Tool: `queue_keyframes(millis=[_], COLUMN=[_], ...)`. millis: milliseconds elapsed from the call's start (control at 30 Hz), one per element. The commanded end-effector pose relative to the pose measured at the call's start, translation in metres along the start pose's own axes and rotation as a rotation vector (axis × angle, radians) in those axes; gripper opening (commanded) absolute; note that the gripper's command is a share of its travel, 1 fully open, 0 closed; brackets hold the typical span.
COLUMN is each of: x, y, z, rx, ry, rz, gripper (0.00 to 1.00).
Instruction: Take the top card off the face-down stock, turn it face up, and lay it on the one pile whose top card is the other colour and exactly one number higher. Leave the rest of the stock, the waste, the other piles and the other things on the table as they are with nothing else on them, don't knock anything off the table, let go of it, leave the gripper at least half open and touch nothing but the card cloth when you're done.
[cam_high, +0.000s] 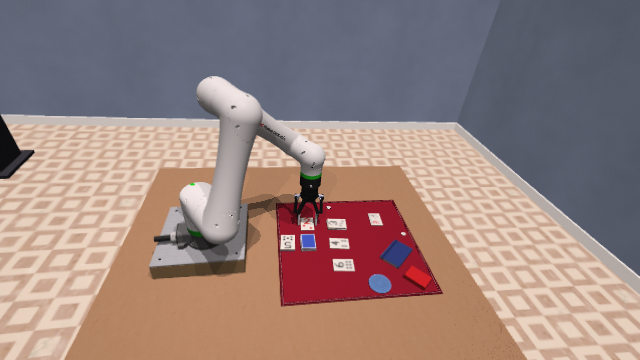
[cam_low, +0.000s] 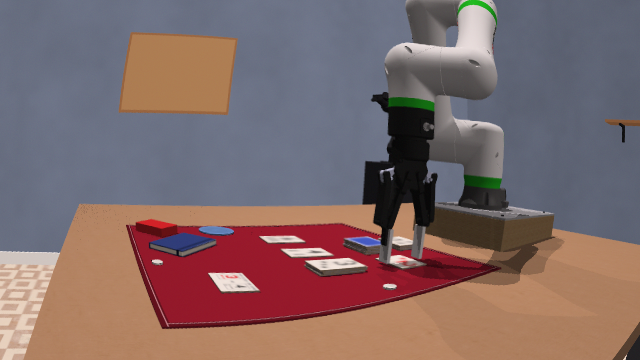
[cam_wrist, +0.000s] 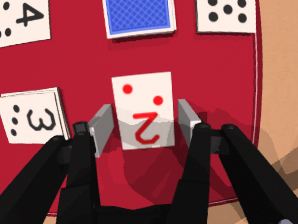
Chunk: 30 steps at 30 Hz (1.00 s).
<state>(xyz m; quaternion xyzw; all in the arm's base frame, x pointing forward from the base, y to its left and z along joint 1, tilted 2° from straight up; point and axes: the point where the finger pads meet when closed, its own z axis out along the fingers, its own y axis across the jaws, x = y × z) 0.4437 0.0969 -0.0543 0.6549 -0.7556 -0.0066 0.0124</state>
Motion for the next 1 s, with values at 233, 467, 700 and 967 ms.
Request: queue_keyframes(millis=[233,467,700,967], x=[0.0000,0.0000,0.0000,0.0000], y=[-0.0001,-0.0001,-0.0001,-0.0001], z=[0.0005,0.0026,0.0029,0.0029], rx=[0.000,0.000,0.000,0.000], ry=[0.000,0.000,0.000,0.000], rz=[0.000,0.000,0.000,0.000], gripper=[0.50,0.50,0.50,0.43])
